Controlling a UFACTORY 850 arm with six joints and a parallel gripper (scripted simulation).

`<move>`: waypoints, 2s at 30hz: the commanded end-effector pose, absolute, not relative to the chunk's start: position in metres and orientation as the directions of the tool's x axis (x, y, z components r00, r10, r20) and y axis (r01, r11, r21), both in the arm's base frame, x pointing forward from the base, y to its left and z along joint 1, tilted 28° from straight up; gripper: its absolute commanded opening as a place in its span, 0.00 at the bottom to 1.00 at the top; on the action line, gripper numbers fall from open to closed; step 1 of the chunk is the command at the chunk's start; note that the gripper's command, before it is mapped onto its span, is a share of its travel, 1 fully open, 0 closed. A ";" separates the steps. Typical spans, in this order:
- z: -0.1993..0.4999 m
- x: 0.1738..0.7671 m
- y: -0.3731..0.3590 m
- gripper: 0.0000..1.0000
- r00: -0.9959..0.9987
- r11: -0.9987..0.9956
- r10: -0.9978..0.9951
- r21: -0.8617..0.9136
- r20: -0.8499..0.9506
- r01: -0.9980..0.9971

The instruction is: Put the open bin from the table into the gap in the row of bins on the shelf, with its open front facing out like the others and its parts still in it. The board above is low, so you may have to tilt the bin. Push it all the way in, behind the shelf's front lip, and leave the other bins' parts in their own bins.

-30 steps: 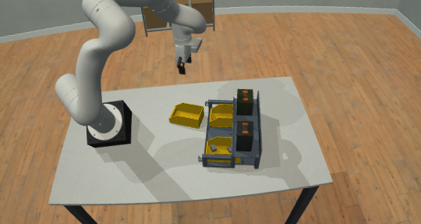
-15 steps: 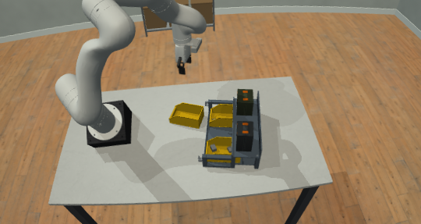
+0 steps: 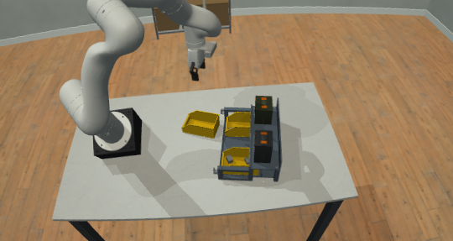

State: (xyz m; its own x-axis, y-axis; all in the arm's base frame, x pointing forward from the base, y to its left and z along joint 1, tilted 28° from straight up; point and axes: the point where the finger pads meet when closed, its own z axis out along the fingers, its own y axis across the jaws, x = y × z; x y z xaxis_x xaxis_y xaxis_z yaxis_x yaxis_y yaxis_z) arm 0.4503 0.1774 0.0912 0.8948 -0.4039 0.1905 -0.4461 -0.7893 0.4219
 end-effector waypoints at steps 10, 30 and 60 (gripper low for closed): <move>0.093 0.449 0.176 1.00 0.895 -0.790 -0.404 0.420 0.192 -0.446; 0.094 0.448 0.174 1.00 0.895 -0.790 -0.404 0.420 0.192 -0.446; 0.055 0.447 0.153 1.00 0.895 -0.790 -0.404 0.420 0.192 -0.446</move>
